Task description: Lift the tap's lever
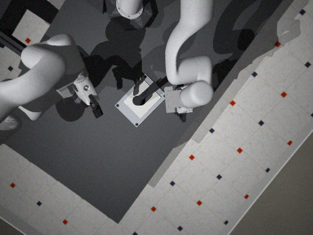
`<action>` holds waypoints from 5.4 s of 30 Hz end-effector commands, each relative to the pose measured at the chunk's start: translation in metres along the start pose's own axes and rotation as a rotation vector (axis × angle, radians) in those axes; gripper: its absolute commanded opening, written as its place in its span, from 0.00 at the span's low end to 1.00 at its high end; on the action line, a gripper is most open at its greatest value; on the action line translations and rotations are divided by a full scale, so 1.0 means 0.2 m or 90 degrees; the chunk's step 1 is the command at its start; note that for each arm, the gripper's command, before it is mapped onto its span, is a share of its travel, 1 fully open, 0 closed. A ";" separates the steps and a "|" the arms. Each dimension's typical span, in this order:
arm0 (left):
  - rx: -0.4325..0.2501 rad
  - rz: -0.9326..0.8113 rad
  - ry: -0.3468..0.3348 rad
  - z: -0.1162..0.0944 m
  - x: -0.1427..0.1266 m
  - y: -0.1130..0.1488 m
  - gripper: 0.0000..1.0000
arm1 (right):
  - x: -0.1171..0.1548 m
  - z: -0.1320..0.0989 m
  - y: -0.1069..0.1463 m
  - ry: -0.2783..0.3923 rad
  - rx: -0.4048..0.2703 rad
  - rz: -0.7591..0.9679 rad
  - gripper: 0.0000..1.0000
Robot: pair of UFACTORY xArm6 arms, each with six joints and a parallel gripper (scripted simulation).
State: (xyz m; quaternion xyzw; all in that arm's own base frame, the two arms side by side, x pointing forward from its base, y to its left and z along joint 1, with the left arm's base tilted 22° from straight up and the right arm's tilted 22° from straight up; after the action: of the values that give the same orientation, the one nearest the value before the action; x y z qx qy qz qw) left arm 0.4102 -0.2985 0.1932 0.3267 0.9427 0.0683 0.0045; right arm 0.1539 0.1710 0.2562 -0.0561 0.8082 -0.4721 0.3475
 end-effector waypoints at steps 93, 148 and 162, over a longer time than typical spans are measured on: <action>-0.070 -2.201 -0.160 -0.85 3.26 1.85 1.00 | 0.00 0.00 0.00 0.000 -0.002 0.002 1.00; -0.143 -2.546 -0.284 -1.03 3.69 1.44 1.00 | -0.13 -0.04 0.28 0.147 -0.109 -0.029 1.00; -0.143 -2.546 -0.284 -1.03 3.69 1.44 1.00 | -0.34 -0.03 0.56 0.268 -0.232 -0.014 1.00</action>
State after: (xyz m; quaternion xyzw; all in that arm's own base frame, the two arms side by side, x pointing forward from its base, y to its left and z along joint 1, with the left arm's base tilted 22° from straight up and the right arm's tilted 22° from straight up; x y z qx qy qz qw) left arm -0.0035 0.3554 0.4595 0.9787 0.1164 0.0183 -0.1681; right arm 0.2132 0.2507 0.2122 -0.0330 0.9206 -0.3463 0.1774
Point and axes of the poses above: on each arm, the point where the finger pads meet when closed, its own z axis out along the fingers, its own x axis across the jaws, y = z × x, the point moved 8 cm from there along -z, back along the fingers, and after that the axes turned 13 degrees about -z, right-handed, at the moved point
